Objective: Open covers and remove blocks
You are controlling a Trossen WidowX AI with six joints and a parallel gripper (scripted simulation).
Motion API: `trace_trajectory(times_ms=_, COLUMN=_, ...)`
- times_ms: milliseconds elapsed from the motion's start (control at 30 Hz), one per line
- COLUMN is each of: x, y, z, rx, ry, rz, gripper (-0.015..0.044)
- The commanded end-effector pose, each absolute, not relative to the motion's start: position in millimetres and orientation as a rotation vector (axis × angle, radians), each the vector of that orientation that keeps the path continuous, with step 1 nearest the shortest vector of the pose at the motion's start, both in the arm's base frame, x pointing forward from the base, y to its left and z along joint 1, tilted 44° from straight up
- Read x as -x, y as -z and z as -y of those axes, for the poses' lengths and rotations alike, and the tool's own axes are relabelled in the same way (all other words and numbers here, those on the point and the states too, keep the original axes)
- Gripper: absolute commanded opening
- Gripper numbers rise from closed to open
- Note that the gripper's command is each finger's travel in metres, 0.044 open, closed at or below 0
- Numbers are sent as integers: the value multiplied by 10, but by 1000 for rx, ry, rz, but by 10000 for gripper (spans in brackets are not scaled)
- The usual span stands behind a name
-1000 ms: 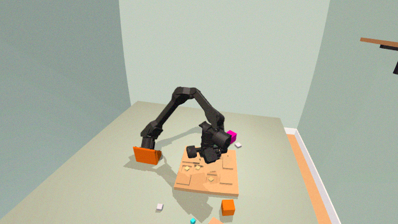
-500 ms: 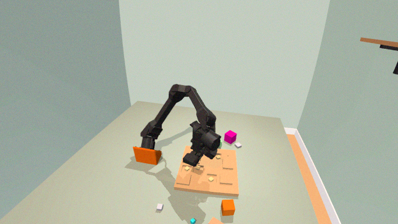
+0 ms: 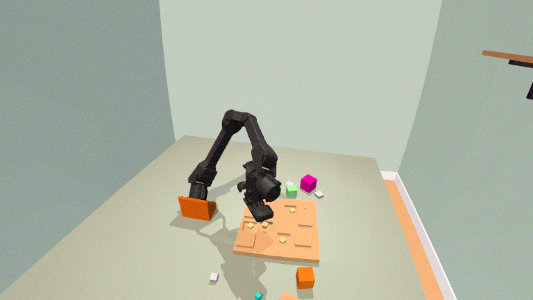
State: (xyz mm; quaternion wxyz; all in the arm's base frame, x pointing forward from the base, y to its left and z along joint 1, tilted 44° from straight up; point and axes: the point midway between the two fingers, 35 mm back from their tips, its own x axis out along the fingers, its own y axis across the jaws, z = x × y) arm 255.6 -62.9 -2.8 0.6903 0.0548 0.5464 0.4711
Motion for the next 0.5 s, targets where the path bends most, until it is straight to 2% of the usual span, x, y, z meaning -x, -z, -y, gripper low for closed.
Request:
trace_trajectory(times_ms=0, x=-2393, y=-26, z=670, rx=216, ry=-1251, rz=-989, gripper=0)
trace_trajectory(times_ms=467, x=-2395, y=19, z=608, rx=216, ry=-1251, rz=-989, gripper=0)
